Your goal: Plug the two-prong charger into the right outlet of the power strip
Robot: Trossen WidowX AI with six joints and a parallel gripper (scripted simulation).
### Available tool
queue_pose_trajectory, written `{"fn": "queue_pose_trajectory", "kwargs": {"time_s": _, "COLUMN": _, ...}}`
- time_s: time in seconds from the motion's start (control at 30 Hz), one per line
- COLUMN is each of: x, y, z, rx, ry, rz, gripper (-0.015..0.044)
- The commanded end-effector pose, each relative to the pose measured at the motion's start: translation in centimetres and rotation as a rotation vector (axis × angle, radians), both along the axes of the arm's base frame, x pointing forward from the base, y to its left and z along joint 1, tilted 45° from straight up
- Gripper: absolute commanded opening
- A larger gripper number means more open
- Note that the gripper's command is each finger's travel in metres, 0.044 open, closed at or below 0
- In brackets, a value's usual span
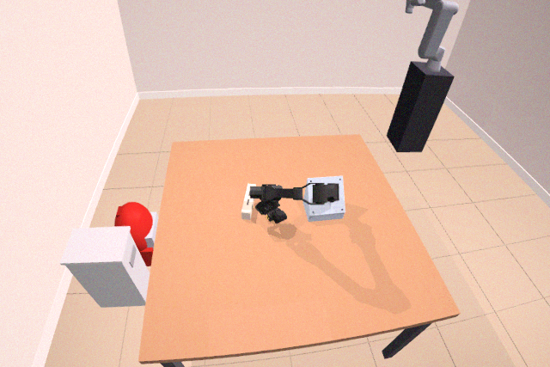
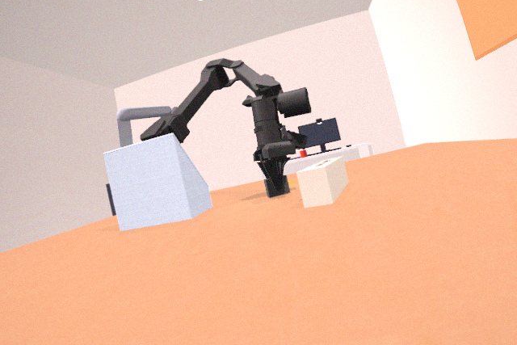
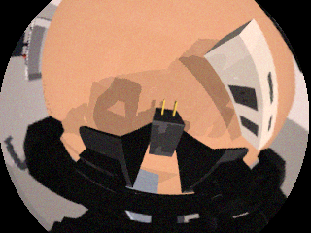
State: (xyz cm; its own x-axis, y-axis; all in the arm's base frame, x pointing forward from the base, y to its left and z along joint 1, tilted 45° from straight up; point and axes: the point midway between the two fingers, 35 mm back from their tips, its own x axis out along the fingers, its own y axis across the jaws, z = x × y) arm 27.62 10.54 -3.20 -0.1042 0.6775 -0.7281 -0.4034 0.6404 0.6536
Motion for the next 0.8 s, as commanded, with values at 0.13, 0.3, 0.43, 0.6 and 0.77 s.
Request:
{"fn": "queue_pose_trajectory", "kwargs": {"time_s": 0.13, "x": 0.2, "y": -2.2, "z": 1.9, "rx": -0.004, "ry": -0.003, "rz": 0.001, "gripper": 0.0000}}
{"fn": "queue_pose_trajectory", "kwargs": {"time_s": 0.3, "x": 0.0, "y": -3.7, "z": 3.4, "rx": -0.002, "ry": 0.001, "rz": 0.001, "gripper": 0.0000}}
{"fn": "queue_pose_trajectory", "kwargs": {"time_s": 0.43, "x": -0.1, "y": -4.0, "z": 3.4, "rx": -0.002, "ry": 0.005, "rz": -0.003, "gripper": 0.0000}}
{"fn": "queue_pose_trajectory", "kwargs": {"time_s": 0.6, "x": 0.0, "y": -4.3, "z": 2.7, "rx": -0.005, "ry": 0.035, "rz": -0.035, "gripper": 0.0000}}
{"fn": "queue_pose_trajectory", "kwargs": {"time_s": 0.77, "x": 0.1, "y": -4.8, "z": 1.6, "rx": -0.008, "ry": 0.074, "rz": -0.077, "gripper": 0.0000}}
